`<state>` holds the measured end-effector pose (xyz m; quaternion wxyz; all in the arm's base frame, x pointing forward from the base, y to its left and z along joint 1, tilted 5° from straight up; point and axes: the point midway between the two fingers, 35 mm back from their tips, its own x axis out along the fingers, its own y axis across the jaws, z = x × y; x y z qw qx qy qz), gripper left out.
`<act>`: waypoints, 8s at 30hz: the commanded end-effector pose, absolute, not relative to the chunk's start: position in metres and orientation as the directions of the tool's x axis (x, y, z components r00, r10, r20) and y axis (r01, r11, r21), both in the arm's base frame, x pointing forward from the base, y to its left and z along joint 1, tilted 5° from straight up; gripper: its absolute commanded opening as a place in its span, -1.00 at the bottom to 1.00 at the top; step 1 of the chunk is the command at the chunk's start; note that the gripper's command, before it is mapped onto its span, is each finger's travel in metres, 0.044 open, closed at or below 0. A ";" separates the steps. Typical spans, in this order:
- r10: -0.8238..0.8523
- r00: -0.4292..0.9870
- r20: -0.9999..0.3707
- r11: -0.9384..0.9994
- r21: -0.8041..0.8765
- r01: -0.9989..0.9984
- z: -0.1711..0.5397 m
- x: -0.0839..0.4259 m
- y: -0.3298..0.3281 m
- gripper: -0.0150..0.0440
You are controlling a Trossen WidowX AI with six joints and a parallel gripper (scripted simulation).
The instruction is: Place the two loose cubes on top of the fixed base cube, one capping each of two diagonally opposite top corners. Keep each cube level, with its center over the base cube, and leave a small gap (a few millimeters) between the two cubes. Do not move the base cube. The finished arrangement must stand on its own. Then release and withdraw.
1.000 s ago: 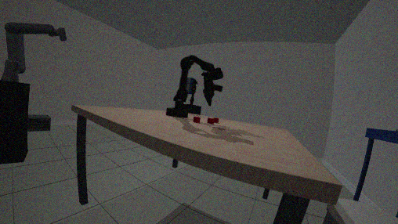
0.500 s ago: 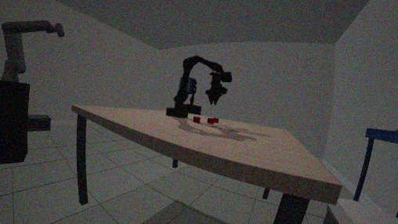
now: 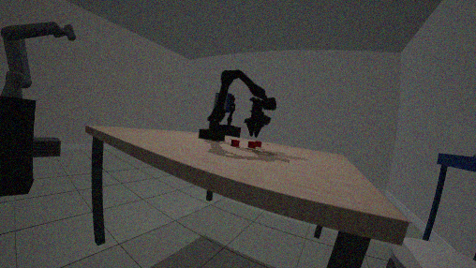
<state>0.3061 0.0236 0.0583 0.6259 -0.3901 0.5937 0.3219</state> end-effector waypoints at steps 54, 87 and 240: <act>-0.067 0.078 -0.995 0.482 -0.101 -0.870 0.061 0.309 0.024 -0.14; -0.061 0.078 -0.995 0.654 -0.099 -0.750 0.112 0.302 0.052 -0.14; -0.074 0.076 -0.994 0.453 -0.101 -0.886 0.078 0.264 -0.077 0.41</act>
